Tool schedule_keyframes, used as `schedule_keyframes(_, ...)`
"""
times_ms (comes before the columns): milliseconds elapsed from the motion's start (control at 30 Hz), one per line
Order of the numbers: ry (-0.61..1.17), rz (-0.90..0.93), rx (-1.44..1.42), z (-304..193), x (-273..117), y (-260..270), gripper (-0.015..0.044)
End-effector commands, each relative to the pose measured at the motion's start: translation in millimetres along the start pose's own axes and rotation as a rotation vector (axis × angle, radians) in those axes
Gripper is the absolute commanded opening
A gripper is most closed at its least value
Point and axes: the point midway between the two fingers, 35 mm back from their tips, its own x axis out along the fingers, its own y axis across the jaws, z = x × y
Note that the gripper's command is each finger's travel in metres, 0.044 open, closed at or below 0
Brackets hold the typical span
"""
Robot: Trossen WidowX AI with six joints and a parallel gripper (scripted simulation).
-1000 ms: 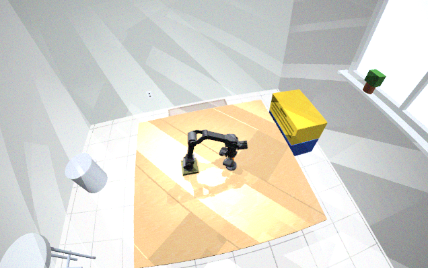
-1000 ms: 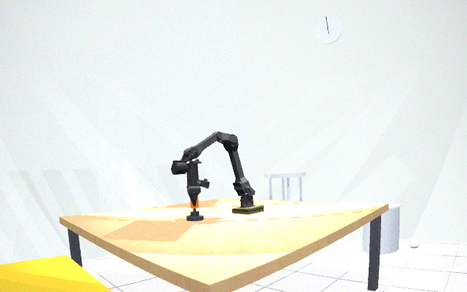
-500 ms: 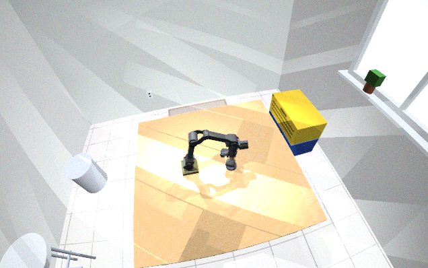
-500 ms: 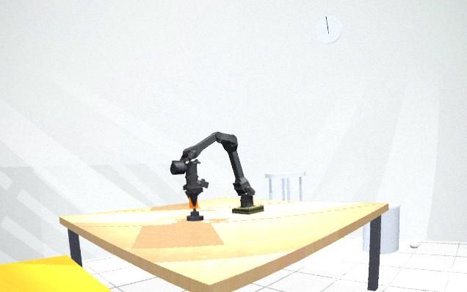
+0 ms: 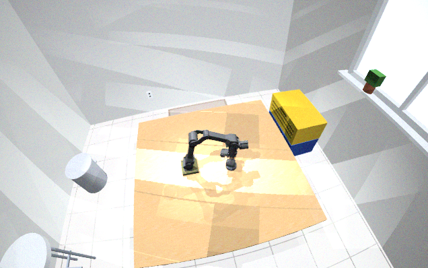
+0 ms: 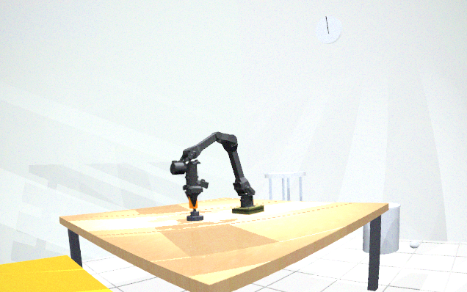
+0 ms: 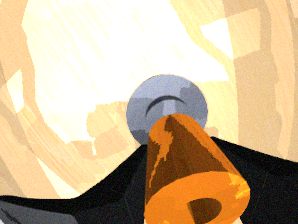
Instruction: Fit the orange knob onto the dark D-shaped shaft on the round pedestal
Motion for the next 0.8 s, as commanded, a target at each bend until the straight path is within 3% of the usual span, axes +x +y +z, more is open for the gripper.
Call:
schedule_keyframes(0,0.002,-0.003,-0.007,0.2,-0.1,-0.4,0.0)
schedule_keyframes(767,0.002,-0.003,-0.217,5.9,-6.3,1.8,0.0)
